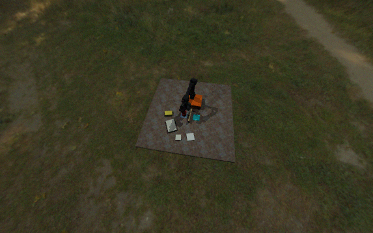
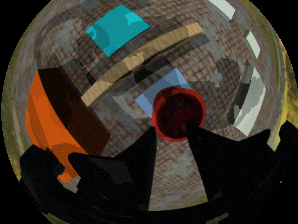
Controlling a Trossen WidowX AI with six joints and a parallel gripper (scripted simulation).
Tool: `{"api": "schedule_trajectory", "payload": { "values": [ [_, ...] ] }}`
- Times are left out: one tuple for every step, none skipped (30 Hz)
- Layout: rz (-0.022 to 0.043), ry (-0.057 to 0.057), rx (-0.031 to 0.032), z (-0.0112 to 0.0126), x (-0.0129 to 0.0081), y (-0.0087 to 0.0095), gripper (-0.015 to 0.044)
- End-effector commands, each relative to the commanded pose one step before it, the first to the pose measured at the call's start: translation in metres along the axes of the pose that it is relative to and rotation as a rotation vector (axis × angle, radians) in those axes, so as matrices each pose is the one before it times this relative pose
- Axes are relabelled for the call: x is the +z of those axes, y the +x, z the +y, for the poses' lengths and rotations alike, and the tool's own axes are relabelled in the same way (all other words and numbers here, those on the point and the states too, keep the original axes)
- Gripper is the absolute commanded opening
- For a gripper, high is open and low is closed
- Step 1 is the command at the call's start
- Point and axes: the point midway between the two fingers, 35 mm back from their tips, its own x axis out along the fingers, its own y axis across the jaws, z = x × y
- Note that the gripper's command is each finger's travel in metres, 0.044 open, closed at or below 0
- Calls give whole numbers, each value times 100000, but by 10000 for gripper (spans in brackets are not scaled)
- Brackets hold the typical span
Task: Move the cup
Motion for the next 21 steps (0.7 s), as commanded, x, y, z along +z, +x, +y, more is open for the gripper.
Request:
{"api": "schedule_trajectory", "payload": {
  "values": [
    [827,-5515,7600,857,-468,366,148],
    [-5,1,11,148,59,2,148],
    [0,0,0,0,0,0,148],
    [0,0,0,0,0,0,148],
    [0,0,0,0,0,0,148],
    [0,0,0,0,0,0,148],
    [0,0,0,-3,1,28,148],
    [0,0,0,-6,2,55,148],
    [-1,0,0,-9,3,81,148],
    [-1,0,0,-12,3,109,148],
    [-1,0,0,-14,4,136,148],
    [-1,0,0,-15,4,158,148],
    [-1,0,0,-15,4,167,148],
    [-1,0,0,-14,4,167,148],
    [-1,0,0,-13,4,167,148],
    [-1,0,0,-12,4,167,148],
    [-1,0,0,-11,3,167,148],
    [-1,0,0,-10,3,167,148],
    [-1,0,0,-9,3,166,148],
    [-1,0,0,-8,3,166,148],
    [-1,0,1,-7,3,166,148]
  ]
}}
